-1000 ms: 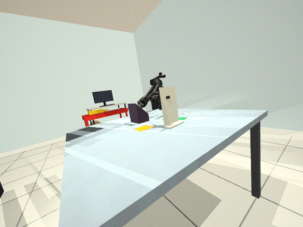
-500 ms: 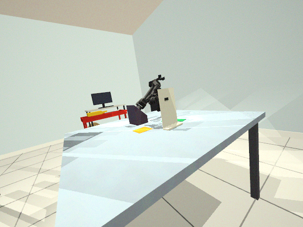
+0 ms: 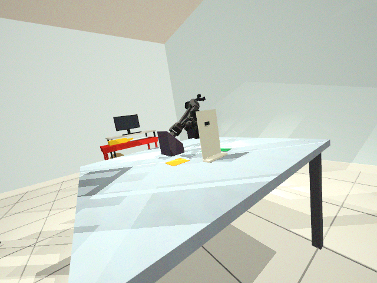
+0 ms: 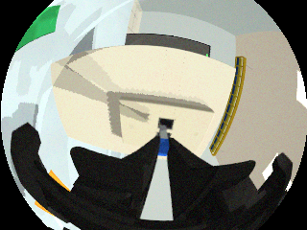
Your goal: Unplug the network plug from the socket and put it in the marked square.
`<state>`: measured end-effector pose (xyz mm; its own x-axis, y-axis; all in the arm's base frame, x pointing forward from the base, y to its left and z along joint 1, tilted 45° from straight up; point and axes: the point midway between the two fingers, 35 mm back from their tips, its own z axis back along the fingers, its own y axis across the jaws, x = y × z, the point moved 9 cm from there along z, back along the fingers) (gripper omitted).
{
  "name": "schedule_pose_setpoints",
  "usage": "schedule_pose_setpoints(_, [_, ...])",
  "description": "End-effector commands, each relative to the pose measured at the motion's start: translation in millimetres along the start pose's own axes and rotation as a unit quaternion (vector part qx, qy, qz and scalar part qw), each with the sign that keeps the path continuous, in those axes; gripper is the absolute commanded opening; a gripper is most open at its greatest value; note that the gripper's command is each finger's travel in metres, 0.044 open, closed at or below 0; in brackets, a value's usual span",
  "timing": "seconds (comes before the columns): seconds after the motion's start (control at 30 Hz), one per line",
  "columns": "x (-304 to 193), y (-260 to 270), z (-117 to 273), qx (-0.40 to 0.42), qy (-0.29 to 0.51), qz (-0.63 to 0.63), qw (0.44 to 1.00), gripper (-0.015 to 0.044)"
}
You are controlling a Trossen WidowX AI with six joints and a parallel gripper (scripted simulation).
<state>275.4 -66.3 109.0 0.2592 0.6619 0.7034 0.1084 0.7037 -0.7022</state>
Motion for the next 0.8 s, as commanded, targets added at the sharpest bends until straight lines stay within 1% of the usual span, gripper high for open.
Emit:
schedule_pose_setpoints(0.0, [-0.9,0.5,3.3,0.002,-0.001,0.001,1.000,0.0000])
schedule_pose_setpoints(0.77, [-5.8,0.6,16.9,0.002,-0.001,0.001,1.000,0.0000])
